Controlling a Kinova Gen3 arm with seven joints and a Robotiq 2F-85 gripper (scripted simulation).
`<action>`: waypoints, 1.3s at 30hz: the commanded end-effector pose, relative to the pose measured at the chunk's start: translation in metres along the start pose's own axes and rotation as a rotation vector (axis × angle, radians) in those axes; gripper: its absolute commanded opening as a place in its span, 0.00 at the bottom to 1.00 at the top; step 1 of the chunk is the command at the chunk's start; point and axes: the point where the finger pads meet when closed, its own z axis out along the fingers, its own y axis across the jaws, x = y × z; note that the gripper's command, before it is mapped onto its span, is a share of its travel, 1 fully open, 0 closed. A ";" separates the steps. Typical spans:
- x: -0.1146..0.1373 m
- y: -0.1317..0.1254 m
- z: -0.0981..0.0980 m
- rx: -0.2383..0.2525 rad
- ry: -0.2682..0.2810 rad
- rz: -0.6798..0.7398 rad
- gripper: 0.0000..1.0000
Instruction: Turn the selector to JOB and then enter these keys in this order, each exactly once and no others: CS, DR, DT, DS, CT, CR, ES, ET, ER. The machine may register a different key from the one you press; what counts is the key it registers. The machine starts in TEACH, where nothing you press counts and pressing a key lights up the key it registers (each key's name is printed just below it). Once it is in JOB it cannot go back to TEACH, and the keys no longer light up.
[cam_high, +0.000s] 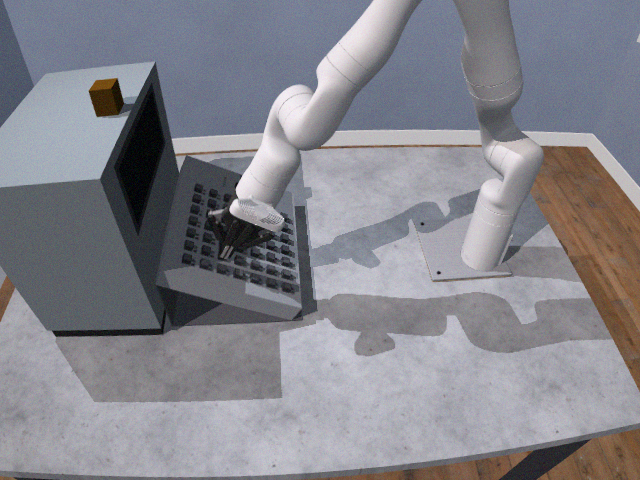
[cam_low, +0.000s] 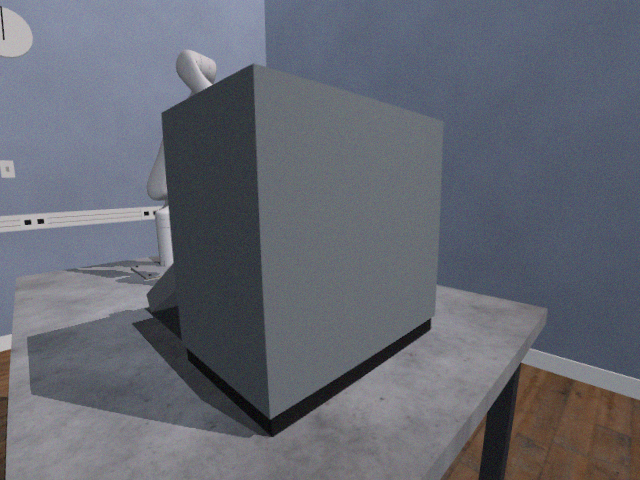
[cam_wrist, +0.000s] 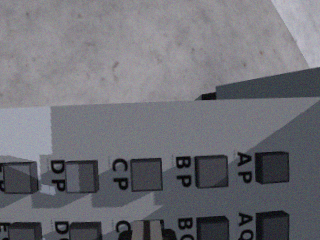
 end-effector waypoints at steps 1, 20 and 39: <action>0.000 0.001 0.000 -0.002 0.000 0.000 0.10; 0.000 0.001 0.000 -0.002 0.000 0.000 0.10; 0.000 0.001 -0.018 -0.002 0.000 0.000 0.10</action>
